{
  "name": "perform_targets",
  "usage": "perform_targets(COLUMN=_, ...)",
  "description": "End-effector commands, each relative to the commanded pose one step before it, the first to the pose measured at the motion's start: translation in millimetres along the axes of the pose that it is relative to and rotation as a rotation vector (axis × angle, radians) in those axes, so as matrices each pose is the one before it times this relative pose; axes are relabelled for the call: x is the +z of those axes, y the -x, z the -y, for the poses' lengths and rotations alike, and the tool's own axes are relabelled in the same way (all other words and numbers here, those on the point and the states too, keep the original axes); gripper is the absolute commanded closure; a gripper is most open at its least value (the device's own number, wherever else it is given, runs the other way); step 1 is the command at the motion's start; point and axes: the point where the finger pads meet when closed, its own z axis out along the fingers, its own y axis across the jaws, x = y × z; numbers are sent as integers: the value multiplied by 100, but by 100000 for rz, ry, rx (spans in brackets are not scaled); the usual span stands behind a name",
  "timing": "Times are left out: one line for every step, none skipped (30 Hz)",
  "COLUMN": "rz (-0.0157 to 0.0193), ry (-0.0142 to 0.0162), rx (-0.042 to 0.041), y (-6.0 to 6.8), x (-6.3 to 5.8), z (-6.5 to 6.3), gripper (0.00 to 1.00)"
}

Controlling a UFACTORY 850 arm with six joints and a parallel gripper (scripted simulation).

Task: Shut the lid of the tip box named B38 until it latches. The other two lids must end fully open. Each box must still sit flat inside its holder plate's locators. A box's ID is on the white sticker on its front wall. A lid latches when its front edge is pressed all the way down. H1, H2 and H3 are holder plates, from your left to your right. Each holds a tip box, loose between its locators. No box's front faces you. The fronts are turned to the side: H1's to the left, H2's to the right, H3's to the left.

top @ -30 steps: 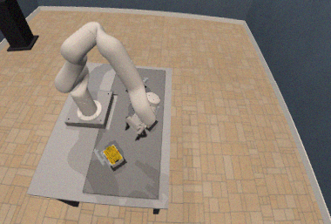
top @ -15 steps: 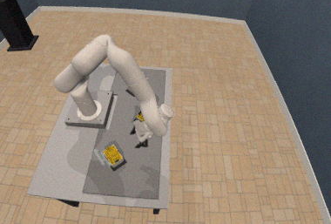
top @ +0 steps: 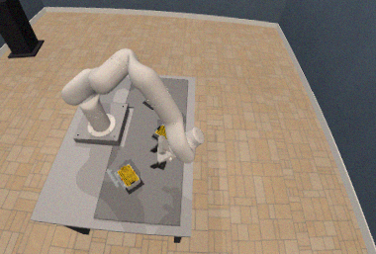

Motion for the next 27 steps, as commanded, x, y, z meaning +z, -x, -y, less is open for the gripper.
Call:
perform_targets(rz=-398, ry=418, rx=1226, y=977, x=907, z=48, gripper=0)
perform_targets(rz=0, ry=0, rx=0, y=353, x=354, z=0, gripper=0)
perform_targets(rz=0, ry=0, rx=0, y=353, x=354, z=0, gripper=0)
perform_targets(rz=0, ry=0, rx=0, y=353, x=354, z=0, gripper=0)
perform_targets(rz=0, ry=0, rx=0, y=353, x=354, z=0, gripper=0)
perform_targets(rz=0, ry=0, rx=0, y=353, x=354, z=0, gripper=0)
perform_targets(rz=0, ry=0, rx=0, y=353, x=354, z=0, gripper=0)
perform_targets(rz=0, ry=0, rx=0, y=0, x=0, z=0, gripper=0)
perform_targets(rz=0, ry=0, rx=0, y=0, x=0, z=0, gripper=0)
perform_targets(rz=-1, ry=0, rx=0, y=355, x=353, z=0, gripper=0)
perform_targets(rz=0, ry=0, rx=0, y=353, x=354, z=0, gripper=0)
perform_targets(rz=0, ry=0, rx=0, y=353, x=354, z=0, gripper=0)
perform_targets(rz=0, ry=0, rx=0, y=353, x=354, z=0, gripper=0)
perform_targets(rz=0, ry=0, rx=0, y=353, x=354, z=0, gripper=0)
perform_targets(rz=0, ry=0, rx=0, y=353, x=354, z=0, gripper=0)
perform_targets(rz=0, ry=0, rx=0, y=353, x=354, z=0, gripper=0)
perform_targets(rz=0, ry=0, rx=0, y=353, x=354, z=0, gripper=0)
perform_targets(rz=0, ry=0, rx=0, y=353, x=354, z=0, gripper=0)
perform_targets(rz=0, ry=0, rx=0, y=353, x=354, z=0, gripper=0)
perform_targets(rz=0, ry=0, rx=0, y=353, x=354, z=0, gripper=0)
perform_targets(rz=0, ry=0, rx=0, y=353, x=354, z=0, gripper=0)
perform_targets(rz=0, ry=0, rx=0, y=353, x=354, z=0, gripper=0)
perform_targets(rz=0, ry=0, rx=0, y=353, x=354, z=0, gripper=0)
perform_targets(rz=0, ry=0, rx=0, y=353, x=354, z=0, gripper=0)
perform_targets(rz=0, ry=0, rx=0, y=0, x=0, z=0, gripper=0)
perform_targets(rz=0, ry=0, rx=0, y=0, x=0, z=0, gripper=0)
perform_targets(rz=-1, ry=0, rx=0, y=355, x=353, z=1, gripper=0)
